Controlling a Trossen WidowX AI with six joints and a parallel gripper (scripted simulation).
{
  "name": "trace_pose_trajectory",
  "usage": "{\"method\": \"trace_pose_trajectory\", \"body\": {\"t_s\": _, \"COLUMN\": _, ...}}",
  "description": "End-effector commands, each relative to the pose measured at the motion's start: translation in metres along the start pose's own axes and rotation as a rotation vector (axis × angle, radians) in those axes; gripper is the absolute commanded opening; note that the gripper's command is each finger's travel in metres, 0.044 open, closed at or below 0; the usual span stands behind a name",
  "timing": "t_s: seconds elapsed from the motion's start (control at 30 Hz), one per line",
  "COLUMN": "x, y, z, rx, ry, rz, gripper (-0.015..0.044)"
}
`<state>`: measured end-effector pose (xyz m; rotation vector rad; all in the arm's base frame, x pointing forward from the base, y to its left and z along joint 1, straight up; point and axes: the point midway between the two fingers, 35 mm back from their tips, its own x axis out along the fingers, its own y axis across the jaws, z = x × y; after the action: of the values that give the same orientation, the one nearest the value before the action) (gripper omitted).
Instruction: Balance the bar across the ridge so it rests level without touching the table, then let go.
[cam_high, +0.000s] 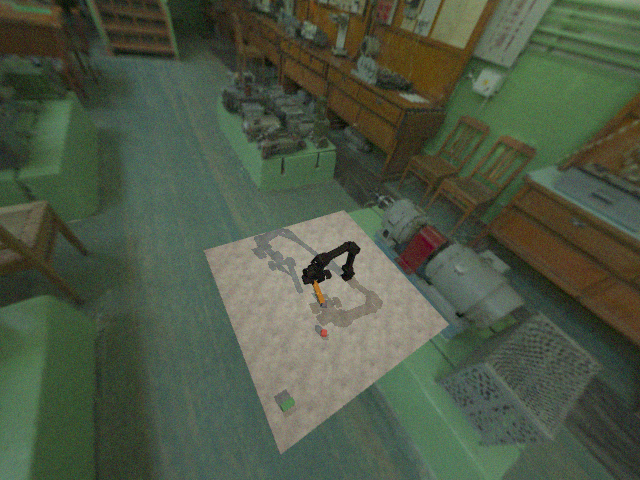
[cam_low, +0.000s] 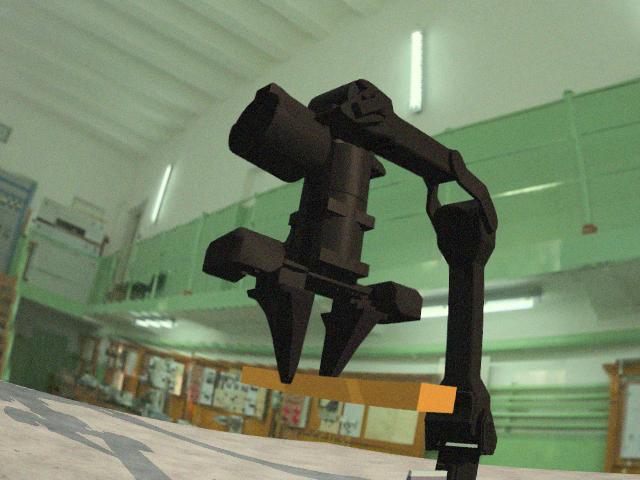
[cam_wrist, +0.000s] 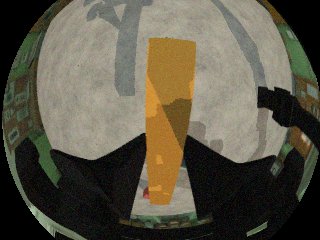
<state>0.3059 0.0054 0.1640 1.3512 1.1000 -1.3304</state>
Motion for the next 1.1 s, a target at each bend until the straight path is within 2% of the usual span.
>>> {"method": "trace_pose_trajectory", "body": {"t_s": 0.0, "x": -0.003, "y": -0.009, "z": -0.018, "rx": 0.069, "ry": 0.009, "rz": 0.010, "gripper": 0.0000}}
{"method": "trace_pose_trajectory", "body": {"t_s": 0.6, "x": -0.003, "y": -0.050, "z": -0.070, "rx": 0.302, "ry": 0.015, "rz": 0.004, "gripper": 0.0000}}
{"method": "trace_pose_trajectory", "body": {"t_s": 1.07, "x": 0.009, "y": -0.056, "z": -0.075, "rx": 0.317, "ry": 0.016, "rz": 0.004, "gripper": 0.0000}}
